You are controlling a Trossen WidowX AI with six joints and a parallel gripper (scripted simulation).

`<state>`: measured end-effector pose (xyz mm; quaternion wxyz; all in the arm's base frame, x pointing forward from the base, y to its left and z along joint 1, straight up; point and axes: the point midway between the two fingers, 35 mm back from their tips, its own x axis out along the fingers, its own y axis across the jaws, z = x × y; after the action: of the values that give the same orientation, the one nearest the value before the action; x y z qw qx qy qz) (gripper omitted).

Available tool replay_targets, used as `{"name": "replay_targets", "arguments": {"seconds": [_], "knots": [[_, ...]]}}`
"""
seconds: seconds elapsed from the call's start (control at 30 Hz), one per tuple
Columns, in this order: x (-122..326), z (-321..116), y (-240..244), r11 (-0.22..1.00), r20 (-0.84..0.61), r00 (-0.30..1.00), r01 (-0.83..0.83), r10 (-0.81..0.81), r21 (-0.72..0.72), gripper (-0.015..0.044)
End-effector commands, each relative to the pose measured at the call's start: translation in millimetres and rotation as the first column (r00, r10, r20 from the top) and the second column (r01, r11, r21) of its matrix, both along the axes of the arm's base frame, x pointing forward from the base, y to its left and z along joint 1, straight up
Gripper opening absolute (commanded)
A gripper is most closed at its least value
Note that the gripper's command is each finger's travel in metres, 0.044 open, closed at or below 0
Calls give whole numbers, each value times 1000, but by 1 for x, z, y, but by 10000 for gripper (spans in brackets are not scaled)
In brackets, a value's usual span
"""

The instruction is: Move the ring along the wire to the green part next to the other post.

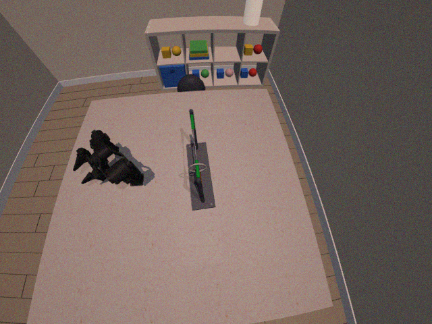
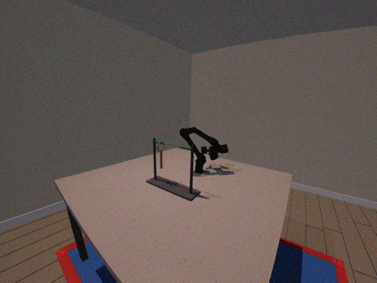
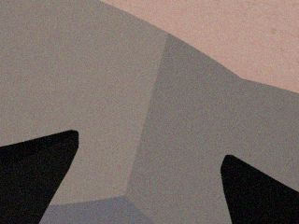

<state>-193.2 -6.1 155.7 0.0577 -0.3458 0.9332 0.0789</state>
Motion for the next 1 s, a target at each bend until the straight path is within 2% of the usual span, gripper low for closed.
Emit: {"name": "replay_targets", "arguments": {"seconds": [0.0, 0.27, 0.6, 0.97], "knots": [[0, 0, 1, 1000, -2, 1000, 5, -5, 4, 374], [3, -9, 46, 961, -108, 975, 211, -194, 180, 164], [24, -19, 105, 784, -235, 885, 464, -401, 412, 160], [68, -30, 161, 459, -338, 758, 621, -558, 635, 160]]}}
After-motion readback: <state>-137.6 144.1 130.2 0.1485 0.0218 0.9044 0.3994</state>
